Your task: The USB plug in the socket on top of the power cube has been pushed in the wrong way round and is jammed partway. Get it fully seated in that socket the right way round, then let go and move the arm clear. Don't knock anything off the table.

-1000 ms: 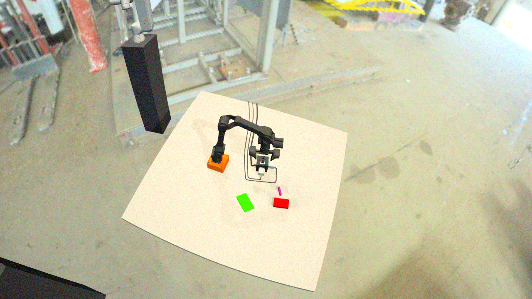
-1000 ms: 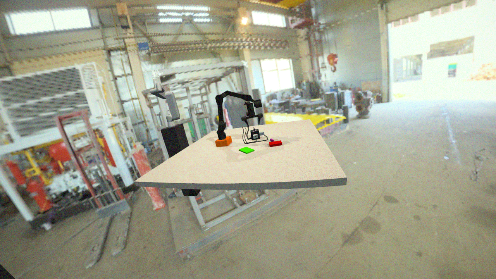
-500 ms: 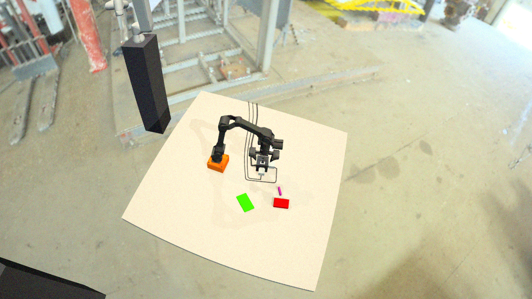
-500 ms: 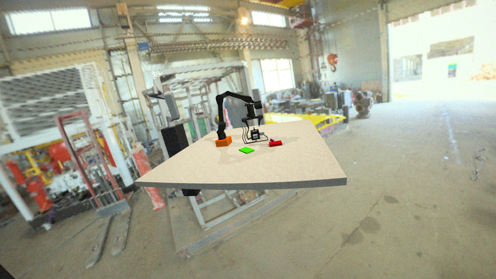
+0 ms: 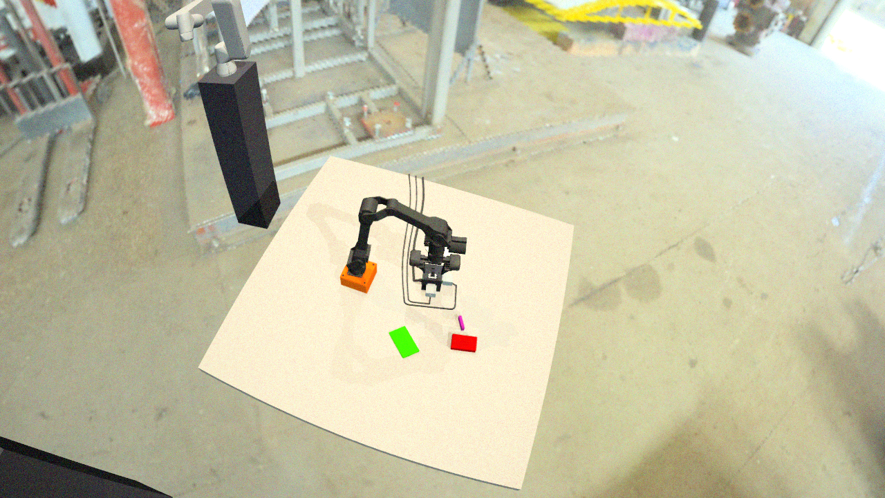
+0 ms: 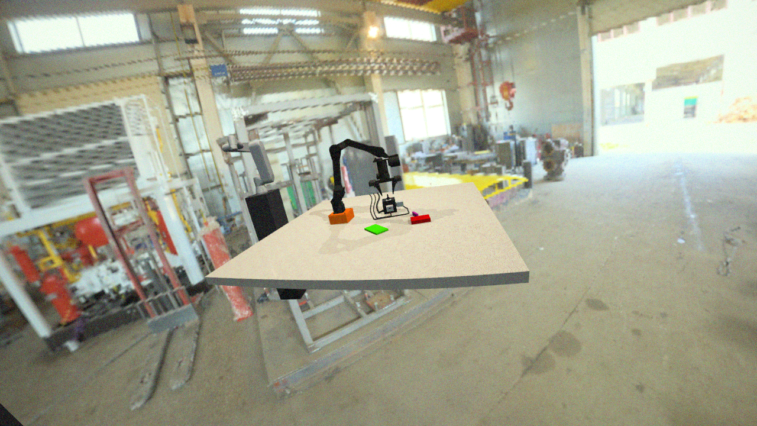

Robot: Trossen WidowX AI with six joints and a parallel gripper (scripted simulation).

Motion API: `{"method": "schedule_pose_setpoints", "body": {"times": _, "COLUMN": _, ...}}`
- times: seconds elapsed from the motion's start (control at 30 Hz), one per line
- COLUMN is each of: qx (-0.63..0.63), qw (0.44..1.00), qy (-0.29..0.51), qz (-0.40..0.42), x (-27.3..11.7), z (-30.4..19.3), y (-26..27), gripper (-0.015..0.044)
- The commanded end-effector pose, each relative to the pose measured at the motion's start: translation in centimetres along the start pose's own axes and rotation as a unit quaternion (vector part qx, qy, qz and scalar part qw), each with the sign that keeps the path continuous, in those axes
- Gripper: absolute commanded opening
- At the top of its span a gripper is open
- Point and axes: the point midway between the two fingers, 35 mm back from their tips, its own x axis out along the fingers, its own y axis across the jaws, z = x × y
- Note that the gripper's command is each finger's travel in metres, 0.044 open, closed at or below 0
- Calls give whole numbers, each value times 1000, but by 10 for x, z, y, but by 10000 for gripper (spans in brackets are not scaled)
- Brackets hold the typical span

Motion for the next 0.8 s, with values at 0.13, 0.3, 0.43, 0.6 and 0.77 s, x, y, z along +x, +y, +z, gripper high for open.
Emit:
{"method": "schedule_pose_setpoints", "body": {"times": 0.13, "qx": 0, "qw": 1000, "qy": 0, "qz": 0, "x": 0, "z": 0, "y": 0, "gripper": 99}}
{"method": "schedule_pose_setpoints", "body": {"times": 0.3, "qx": 0, "qw": 1000, "qy": 0, "qz": 0, "x": 0, "z": 0, "y": 0, "gripper": 0}}
{"method": "schedule_pose_setpoints", "body": {"times": 0.43, "qx": 0, "qw": 1000, "qy": 0, "qz": 0, "x": 0, "z": 0, "y": 0, "gripper": 0}}
{"method": "schedule_pose_setpoints", "body": {"times": 0.6, "qx": 0, "qw": 1000, "qy": 0, "qz": 0, "x": 0, "z": 0, "y": 0, "gripper": 0}}
{"method": "schedule_pose_setpoints", "body": {"times": 0.77, "qx": 0, "qw": 1000, "qy": 0, "qz": 0, "x": 0, "z": 0, "y": 0, "gripper": 0}}
